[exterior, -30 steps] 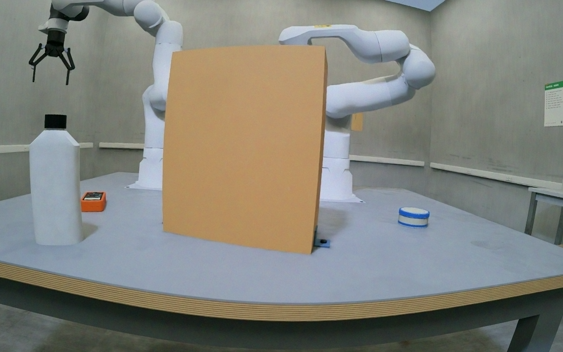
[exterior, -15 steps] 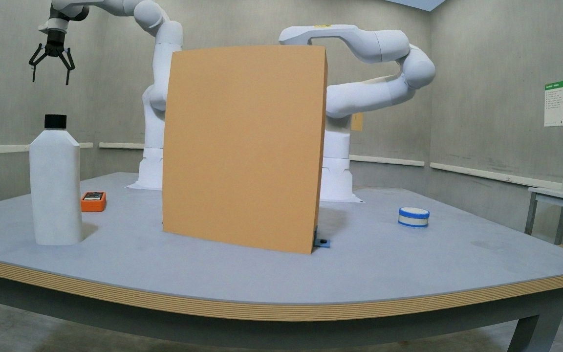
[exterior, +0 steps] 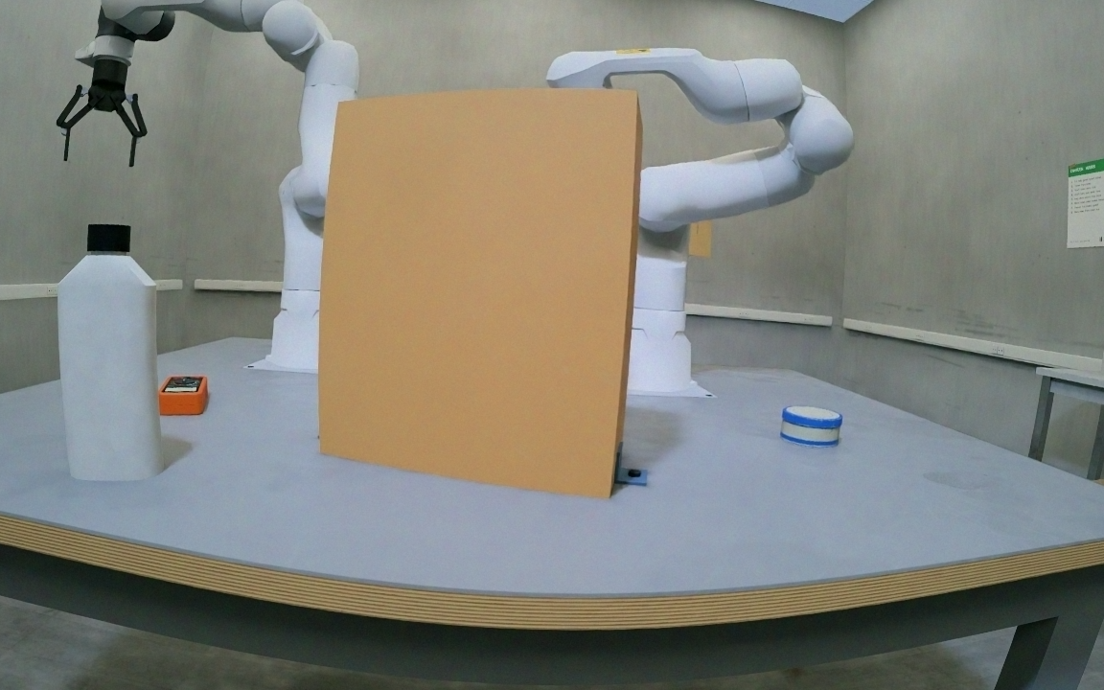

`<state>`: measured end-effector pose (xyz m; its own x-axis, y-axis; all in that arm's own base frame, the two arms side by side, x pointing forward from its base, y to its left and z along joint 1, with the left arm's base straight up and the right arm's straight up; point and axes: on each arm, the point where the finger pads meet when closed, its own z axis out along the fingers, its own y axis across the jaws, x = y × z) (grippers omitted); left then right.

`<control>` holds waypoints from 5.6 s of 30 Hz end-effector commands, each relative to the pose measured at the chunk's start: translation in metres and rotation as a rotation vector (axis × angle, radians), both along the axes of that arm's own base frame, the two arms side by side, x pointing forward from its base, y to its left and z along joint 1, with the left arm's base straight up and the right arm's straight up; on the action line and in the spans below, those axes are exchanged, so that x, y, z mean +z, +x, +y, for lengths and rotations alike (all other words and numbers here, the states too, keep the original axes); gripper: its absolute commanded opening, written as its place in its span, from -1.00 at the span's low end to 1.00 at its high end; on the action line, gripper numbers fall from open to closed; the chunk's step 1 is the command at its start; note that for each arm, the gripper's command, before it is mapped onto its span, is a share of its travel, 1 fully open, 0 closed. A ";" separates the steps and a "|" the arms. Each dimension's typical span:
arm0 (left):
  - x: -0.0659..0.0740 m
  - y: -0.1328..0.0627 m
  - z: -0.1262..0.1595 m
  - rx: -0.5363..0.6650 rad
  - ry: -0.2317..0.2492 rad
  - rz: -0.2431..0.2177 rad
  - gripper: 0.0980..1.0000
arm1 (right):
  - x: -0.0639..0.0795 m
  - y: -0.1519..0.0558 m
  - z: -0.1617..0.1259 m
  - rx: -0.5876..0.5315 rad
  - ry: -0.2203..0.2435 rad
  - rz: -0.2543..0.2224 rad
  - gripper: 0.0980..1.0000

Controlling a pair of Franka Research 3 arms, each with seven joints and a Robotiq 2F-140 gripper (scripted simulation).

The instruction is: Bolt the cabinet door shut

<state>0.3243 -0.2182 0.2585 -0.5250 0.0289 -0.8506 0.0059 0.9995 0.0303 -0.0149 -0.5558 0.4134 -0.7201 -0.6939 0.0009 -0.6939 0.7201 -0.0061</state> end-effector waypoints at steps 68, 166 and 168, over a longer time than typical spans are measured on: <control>-0.001 0.000 0.001 -0.057 -0.031 -0.028 1.00 | 0.000 0.000 0.000 0.000 0.000 0.000 1.00; -0.001 0.025 0.000 -0.057 -0.031 -0.028 -1.00 | 0.000 0.000 0.000 0.000 0.000 0.000 1.00; -0.001 0.025 0.000 -0.057 -0.031 -0.028 -1.00 | 0.000 0.000 0.000 0.000 0.000 0.000 1.00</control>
